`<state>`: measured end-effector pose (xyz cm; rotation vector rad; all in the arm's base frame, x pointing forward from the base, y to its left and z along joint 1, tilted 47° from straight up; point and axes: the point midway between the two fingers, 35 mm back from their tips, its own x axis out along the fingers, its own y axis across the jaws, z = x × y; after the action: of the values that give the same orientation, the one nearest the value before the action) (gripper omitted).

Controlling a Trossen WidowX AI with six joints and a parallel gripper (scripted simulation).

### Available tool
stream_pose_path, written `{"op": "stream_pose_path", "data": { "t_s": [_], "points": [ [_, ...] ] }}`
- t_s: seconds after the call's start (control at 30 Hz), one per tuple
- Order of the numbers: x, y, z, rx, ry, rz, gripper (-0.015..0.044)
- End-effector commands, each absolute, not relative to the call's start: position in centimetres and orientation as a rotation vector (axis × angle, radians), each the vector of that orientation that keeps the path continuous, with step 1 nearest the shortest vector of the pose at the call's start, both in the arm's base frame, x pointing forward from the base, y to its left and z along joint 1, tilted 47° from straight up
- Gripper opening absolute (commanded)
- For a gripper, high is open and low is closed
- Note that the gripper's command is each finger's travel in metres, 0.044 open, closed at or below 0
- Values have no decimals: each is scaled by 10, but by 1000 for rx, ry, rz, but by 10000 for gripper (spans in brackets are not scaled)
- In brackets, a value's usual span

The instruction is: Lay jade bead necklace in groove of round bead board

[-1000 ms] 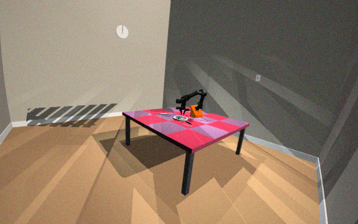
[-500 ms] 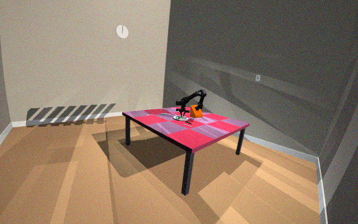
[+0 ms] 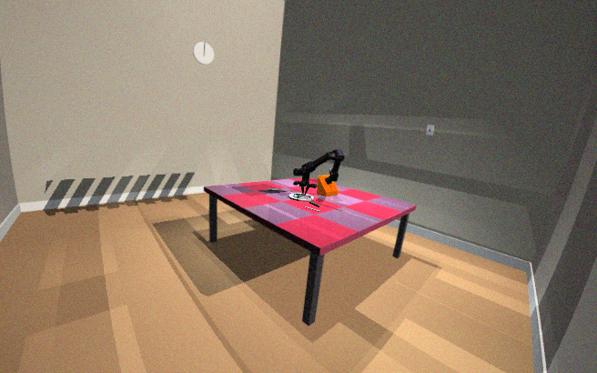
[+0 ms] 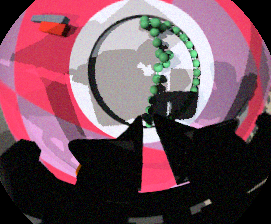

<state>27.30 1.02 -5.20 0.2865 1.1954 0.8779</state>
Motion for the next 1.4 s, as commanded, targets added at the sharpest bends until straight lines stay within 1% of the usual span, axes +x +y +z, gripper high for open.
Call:
{"op": "stream_pose_path", "data": {
  "t_s": [0.0,1.03,1.37],
  "points": [
    [273,10,-52,286,1194,877,0],
    [272,6,-48,293,1195,877,0],
    [259,9,-47,294,1196,877,0]
  ]
}}
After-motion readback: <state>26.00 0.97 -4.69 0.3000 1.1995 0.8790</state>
